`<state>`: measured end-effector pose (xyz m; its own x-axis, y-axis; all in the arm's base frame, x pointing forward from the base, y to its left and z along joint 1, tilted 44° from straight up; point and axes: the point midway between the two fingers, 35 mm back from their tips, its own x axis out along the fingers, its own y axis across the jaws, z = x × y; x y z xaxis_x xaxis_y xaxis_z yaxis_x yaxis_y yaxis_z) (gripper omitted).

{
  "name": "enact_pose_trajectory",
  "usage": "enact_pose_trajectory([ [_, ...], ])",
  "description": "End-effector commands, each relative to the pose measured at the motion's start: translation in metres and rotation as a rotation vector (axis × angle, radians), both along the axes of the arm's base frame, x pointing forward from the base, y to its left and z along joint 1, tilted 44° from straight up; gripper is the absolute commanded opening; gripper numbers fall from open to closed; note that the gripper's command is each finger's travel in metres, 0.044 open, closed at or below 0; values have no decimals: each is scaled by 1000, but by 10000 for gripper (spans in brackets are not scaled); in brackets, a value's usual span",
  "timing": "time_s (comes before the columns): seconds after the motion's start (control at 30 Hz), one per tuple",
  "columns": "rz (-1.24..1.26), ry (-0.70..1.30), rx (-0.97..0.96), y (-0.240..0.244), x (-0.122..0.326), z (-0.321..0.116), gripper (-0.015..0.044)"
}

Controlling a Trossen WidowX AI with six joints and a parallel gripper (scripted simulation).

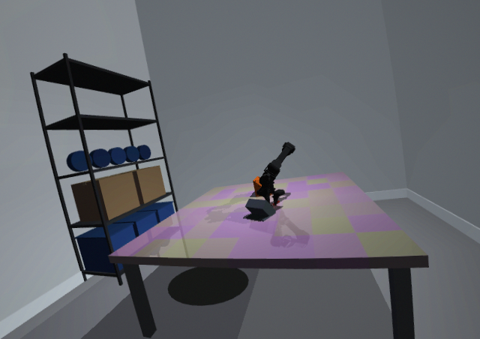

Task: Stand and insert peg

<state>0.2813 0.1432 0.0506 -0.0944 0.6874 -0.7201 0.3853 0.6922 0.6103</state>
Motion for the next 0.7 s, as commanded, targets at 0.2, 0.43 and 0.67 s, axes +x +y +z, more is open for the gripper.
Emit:
enact_pose_trajectory([
  [0.2,-4,3,3,1,0,0,110],
  [0.43,-4,3,3,1,0,0,90],
  [0.67,-4,3,3,1,0,0,50],
])
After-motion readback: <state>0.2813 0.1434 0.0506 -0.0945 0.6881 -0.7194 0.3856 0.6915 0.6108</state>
